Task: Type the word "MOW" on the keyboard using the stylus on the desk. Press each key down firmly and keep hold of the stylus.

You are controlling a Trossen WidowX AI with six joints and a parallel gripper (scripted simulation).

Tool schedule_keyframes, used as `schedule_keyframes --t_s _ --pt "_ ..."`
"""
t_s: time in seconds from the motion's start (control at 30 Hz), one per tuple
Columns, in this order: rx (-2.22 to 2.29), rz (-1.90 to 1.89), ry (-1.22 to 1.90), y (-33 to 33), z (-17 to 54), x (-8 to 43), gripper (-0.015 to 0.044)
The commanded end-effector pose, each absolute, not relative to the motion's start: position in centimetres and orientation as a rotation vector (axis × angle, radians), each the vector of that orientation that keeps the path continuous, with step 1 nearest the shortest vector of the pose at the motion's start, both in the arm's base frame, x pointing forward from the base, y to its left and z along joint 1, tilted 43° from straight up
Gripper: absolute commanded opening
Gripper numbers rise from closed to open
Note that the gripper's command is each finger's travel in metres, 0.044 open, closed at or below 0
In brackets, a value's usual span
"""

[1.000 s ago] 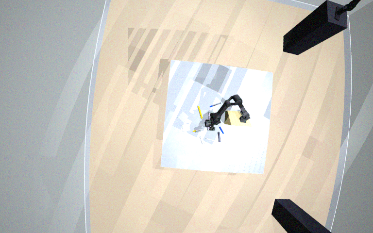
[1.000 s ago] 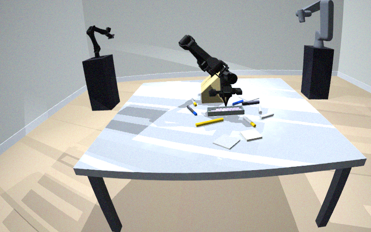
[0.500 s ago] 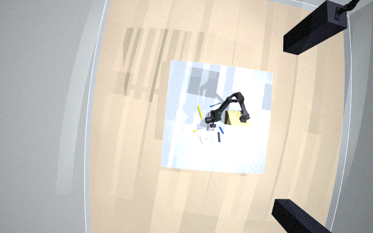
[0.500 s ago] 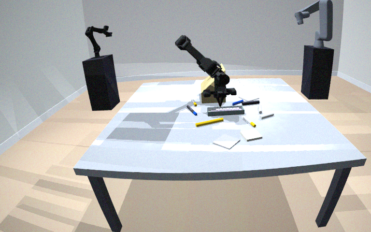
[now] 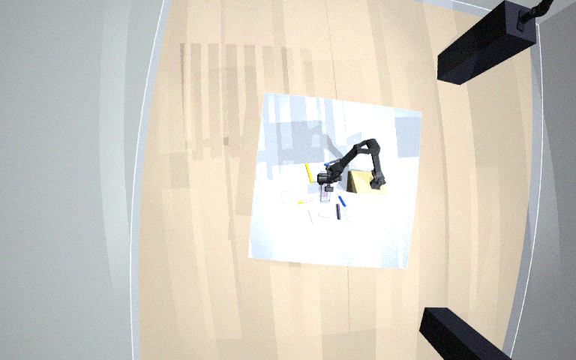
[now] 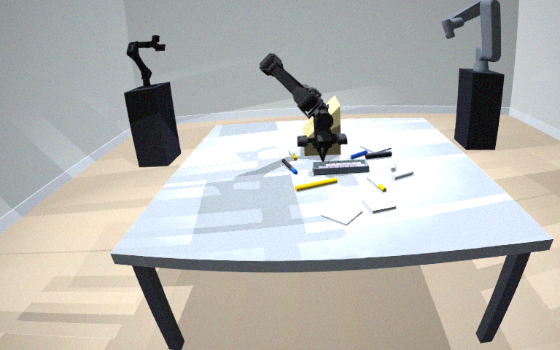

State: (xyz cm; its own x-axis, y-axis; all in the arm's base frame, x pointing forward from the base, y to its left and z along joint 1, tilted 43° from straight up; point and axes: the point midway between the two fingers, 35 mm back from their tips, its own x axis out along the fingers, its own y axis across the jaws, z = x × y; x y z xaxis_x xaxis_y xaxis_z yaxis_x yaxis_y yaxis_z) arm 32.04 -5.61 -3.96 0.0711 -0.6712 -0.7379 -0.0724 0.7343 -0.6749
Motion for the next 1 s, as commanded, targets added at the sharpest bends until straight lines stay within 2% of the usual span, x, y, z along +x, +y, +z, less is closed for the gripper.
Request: schedule_keyframes --t_s 0.0,0.17,0.5,0.73,0.97 --pt "-0.656 -0.499 1.455 -5.6 -4.1 31.7 0.0000" --pt "-0.656 -0.498 1.457 -3.9 -6.0 28.4 0.0000" --pt "-0.656 -0.497 1.457 -3.7 -6.1 28.4 0.0000" --pt "-0.652 -0.494 1.456 2.1 -11.4 27.8 0.0000" --pt "-0.652 -0.495 1.456 2.2 -11.5 27.7 0.0000"
